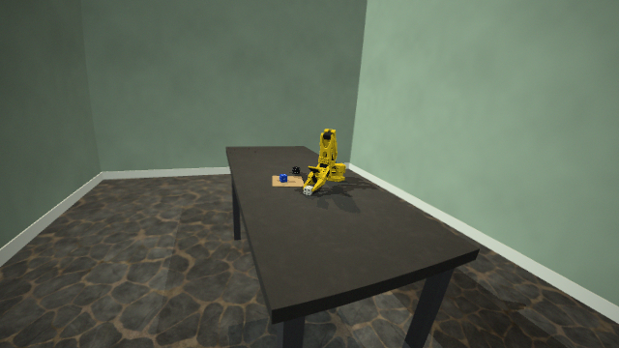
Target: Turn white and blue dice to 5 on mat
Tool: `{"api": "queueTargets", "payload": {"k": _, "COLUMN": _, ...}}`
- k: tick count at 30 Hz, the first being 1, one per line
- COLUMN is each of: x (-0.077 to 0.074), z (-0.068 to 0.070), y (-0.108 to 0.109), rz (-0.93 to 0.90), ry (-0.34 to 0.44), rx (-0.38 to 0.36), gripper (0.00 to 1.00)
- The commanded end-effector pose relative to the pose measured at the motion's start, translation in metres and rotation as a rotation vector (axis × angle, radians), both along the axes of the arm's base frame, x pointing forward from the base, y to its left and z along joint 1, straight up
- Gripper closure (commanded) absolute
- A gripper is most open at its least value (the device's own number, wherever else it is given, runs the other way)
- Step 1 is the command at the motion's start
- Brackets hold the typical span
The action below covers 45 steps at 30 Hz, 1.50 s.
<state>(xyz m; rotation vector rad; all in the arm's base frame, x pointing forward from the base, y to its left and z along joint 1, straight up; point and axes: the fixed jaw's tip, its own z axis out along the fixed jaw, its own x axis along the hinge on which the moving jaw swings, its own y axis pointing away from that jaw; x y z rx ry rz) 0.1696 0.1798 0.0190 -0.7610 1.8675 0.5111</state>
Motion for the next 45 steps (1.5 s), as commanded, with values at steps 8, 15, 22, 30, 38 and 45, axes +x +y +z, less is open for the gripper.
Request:
{"api": "queueTargets", "payload": {"k": 8, "x": 0.0057, "z": 0.0075, "y": 0.003, "rz": -0.006, "ry": -0.038, "rx": 0.031, "gripper": 1.0}}
{"api": "queueTargets", "payload": {"k": 15, "x": 0.0057, "z": 0.0075, "y": 0.003, "rz": -0.006, "ry": -0.038, "rx": 0.031, "gripper": 0.96}}
{"api": "queueTargets", "payload": {"k": 22, "x": 0.0057, "z": 0.0075, "y": 0.003, "rz": -0.006, "ry": -0.038, "rx": 0.031, "gripper": 0.84}}
{"api": "queueTargets", "payload": {"k": 30, "x": 0.0057, "z": 0.0075, "y": 0.003, "rz": -0.006, "ry": -0.038, "rx": 0.031, "gripper": 0.83}}
{"api": "queueTargets", "payload": {"k": 38, "x": 0.0057, "z": 0.0075, "y": 0.003, "rz": -0.006, "ry": -0.038, "rx": 0.031, "gripper": 0.78}}
{"api": "queueTargets", "payload": {"k": 45, "x": 0.0057, "z": 0.0075, "y": 0.003, "rz": -0.006, "ry": -0.038, "rx": 0.031, "gripper": 0.72}}
